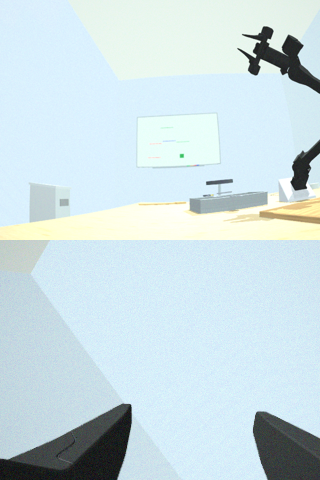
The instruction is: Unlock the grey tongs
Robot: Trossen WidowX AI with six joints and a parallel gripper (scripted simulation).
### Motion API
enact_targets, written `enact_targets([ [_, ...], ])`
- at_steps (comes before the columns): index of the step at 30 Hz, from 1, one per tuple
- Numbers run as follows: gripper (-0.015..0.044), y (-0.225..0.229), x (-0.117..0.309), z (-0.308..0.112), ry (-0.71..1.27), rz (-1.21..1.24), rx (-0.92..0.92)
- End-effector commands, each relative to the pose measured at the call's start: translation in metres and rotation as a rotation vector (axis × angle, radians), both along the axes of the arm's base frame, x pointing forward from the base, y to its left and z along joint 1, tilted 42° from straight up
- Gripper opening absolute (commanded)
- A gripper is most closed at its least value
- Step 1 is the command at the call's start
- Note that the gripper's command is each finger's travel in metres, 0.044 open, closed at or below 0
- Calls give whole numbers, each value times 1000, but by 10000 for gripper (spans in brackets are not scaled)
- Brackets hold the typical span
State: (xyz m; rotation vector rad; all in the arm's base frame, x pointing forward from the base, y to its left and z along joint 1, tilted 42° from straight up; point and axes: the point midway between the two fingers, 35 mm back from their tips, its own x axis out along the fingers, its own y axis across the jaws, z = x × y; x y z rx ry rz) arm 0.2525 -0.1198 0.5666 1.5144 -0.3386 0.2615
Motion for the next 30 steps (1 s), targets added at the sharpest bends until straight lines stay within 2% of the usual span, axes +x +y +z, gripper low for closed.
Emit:
enact_targets([
  [1,260,-20,30,-37,104,16,54],
  [10,260,-67,105,-161,427,75,140],
  [17,260,-75,140,-270,670,174,189],
  [23,260,-67,152,-374,886,300,266],
  [30,260,-38,141,-480,1102,467,366],
])
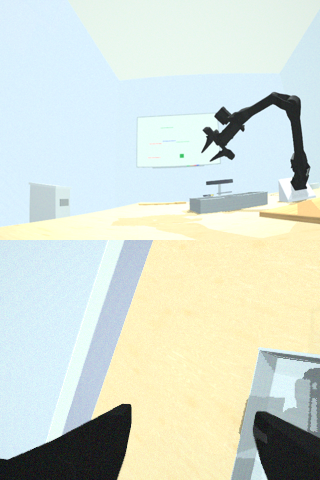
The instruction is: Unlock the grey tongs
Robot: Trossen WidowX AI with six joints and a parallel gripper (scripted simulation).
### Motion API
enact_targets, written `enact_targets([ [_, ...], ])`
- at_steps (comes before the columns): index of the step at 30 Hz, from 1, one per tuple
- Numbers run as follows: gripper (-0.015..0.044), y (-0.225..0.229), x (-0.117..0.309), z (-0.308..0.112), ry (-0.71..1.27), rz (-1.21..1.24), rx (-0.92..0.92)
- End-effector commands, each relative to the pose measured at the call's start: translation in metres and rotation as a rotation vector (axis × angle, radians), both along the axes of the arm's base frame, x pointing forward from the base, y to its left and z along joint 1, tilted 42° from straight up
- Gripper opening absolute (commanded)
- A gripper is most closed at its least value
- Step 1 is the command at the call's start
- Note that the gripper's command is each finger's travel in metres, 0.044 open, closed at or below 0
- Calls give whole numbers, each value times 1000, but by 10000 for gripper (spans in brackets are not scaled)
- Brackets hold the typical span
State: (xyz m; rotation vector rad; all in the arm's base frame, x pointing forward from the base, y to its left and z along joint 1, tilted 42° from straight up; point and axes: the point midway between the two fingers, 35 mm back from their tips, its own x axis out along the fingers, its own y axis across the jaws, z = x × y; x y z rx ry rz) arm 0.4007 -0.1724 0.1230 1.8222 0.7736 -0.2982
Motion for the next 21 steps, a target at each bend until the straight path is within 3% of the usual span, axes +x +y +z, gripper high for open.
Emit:
enact_targets([
  [1,260,20,-11,-51,102,78,84],
  [7,260,57,-39,-124,256,193,239],
  [21,260,60,-47,-126,261,196,244],
])
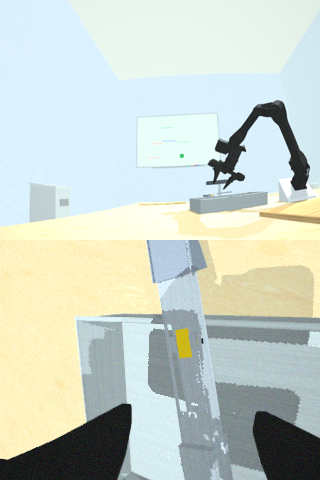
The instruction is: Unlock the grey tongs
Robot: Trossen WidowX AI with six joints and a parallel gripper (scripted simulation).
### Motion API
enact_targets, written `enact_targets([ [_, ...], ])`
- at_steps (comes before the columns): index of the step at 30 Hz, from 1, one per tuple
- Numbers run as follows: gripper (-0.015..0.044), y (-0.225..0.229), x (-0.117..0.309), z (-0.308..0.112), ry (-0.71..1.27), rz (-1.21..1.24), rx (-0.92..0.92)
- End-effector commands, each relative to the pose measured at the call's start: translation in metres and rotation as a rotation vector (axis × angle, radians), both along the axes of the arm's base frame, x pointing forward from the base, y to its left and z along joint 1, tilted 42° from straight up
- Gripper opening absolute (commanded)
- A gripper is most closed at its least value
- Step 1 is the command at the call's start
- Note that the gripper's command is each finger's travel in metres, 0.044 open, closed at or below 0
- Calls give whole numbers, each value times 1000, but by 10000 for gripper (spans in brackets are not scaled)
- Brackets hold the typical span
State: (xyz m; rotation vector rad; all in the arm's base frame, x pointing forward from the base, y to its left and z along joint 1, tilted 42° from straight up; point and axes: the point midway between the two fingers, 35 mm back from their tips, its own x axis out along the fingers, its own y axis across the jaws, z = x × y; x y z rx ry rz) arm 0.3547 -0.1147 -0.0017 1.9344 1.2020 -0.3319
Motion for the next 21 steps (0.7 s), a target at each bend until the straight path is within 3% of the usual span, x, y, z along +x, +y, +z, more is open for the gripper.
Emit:
enact_targets([
  [1,260,3,0,-2,1,3,6],
  [21,260,22,18,-22,2,3,3],
])
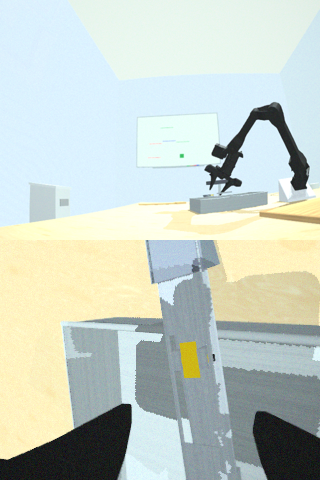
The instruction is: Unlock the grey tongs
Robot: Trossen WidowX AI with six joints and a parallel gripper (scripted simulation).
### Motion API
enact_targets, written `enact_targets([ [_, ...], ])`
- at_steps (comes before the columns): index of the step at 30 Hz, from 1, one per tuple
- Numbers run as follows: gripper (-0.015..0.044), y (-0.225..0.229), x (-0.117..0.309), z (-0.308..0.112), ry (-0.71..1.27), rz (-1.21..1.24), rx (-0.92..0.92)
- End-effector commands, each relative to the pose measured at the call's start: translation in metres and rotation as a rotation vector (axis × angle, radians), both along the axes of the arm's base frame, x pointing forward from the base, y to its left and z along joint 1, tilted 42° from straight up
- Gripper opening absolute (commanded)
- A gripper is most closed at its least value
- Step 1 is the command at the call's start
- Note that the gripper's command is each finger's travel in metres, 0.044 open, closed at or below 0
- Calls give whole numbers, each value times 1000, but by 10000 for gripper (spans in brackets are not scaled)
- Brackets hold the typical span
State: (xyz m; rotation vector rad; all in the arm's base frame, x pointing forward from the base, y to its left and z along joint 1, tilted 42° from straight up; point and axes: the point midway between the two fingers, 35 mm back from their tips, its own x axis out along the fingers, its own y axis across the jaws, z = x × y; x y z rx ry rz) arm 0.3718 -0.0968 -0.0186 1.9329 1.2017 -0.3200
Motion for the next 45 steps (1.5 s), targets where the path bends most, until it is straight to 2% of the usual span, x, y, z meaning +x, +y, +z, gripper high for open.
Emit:
enact_targets([
  [1,260,5,1,-6,11,-1,1],
  [30,260,35,22,-29,5,-2,8],
  [33,181,34,23,-26,-4,2,9],
  [45,101,34,23,-26,-4,2,9],
])
